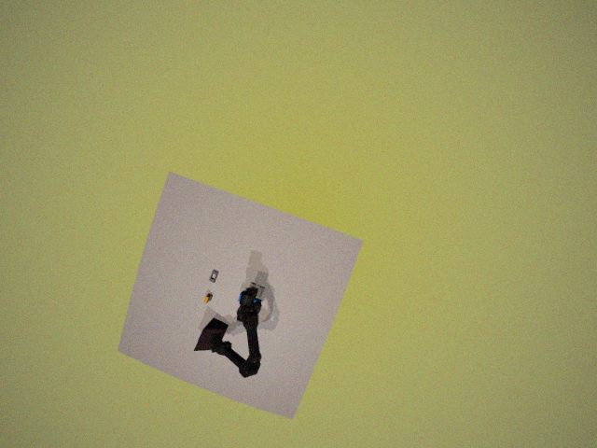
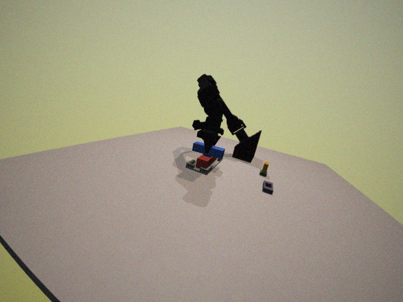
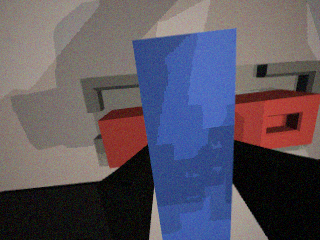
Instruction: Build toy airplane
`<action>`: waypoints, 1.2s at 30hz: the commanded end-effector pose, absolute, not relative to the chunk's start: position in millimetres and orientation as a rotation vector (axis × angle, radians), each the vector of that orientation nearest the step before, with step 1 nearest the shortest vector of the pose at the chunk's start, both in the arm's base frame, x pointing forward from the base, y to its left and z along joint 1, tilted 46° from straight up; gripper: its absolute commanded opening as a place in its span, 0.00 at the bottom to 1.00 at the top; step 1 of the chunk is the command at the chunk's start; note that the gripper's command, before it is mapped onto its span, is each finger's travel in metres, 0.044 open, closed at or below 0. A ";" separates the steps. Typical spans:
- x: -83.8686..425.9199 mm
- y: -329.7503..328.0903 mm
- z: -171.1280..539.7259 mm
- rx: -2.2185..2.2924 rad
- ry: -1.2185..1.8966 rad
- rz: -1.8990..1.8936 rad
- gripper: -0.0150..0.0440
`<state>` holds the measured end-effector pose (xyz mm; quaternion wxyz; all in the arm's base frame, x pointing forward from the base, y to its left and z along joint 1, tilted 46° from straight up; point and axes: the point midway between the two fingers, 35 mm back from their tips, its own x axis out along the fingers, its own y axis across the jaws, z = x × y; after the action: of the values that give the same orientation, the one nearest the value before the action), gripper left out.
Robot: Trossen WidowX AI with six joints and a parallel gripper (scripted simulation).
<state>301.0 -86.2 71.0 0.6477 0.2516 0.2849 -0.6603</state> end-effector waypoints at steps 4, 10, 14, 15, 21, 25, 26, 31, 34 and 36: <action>301.3 -86.2 71.3 0.573 0.647 -1.501 0.53; 301.3 -86.2 71.3 0.573 0.647 -1.501 0.79; 301.3 -86.2 71.3 0.573 0.647 -1.501 0.97; 301.3 -86.2 71.3 0.573 0.647 -1.501 1.00; 301.3 -86.2 71.3 0.573 0.647 -1.501 1.00; 302.8 -79.6 77.0 0.574 0.648 -1.501 1.00; 304.4 -71.3 84.3 0.574 0.650 -1.500 1.00; 304.4 -26.3 128.2 0.566 0.650 -1.501 1.00; 306.1 -24.7 129.8 0.566 0.650 -1.501 1.00; 307.4 -24.7 129.7 0.566 0.649 -1.501 1.00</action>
<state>307.6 -28.4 125.9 0.6553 0.2504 0.2837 -0.6538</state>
